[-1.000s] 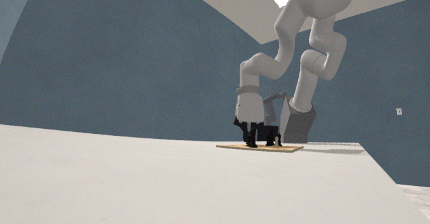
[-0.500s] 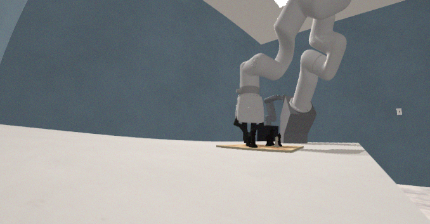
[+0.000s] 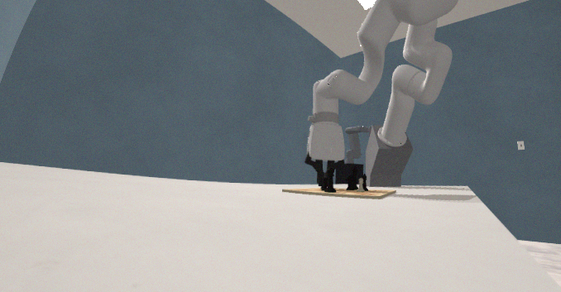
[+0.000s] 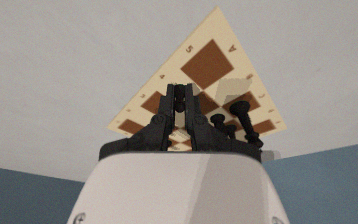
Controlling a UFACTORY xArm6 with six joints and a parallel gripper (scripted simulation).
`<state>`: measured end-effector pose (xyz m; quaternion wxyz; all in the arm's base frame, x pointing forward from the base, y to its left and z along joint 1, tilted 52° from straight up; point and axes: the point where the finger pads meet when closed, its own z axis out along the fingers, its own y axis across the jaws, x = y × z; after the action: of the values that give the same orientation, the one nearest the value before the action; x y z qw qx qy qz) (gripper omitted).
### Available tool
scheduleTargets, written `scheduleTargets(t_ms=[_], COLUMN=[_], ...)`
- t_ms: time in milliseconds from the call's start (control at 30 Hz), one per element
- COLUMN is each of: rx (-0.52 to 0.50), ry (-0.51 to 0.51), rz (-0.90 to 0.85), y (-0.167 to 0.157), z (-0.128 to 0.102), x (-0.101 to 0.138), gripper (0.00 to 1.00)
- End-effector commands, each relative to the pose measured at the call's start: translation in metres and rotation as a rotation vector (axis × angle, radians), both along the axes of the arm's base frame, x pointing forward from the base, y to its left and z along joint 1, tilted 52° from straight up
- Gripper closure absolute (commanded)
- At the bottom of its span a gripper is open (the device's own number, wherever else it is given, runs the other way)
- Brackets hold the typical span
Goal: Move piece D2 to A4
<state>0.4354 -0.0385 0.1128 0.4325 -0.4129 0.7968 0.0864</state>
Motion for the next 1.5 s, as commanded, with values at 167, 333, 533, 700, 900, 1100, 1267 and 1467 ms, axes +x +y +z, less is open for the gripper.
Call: scheduleTargets(t_ms=[167,333,533,700,900,1100,1267,1467], rx=[-0.001,-0.001,-0.001,-0.001,-0.001,-0.001,-0.001,-0.001], ry=[-0.001,-0.001,-0.001,-0.001,-0.001,-0.001,-0.001,-0.001], rz=[-0.001,-0.001,-0.001,-0.001,-0.001,-0.001,-0.001,-0.001], y=[-0.0006,-0.0006,-0.0006,-0.0006,-0.0006,-0.0006,-0.0006,-0.0006], z=[0.0005,0.0005,0.0005,0.0005,0.0005,0.0005,0.0005,0.0005], x=[0.0003,0.0003,0.0003,0.0003,0.0003,0.0003,0.0003,0.0003], gripper=[1.00,1.00,1.00,1.00,0.86,0.73,0.66,0.66])
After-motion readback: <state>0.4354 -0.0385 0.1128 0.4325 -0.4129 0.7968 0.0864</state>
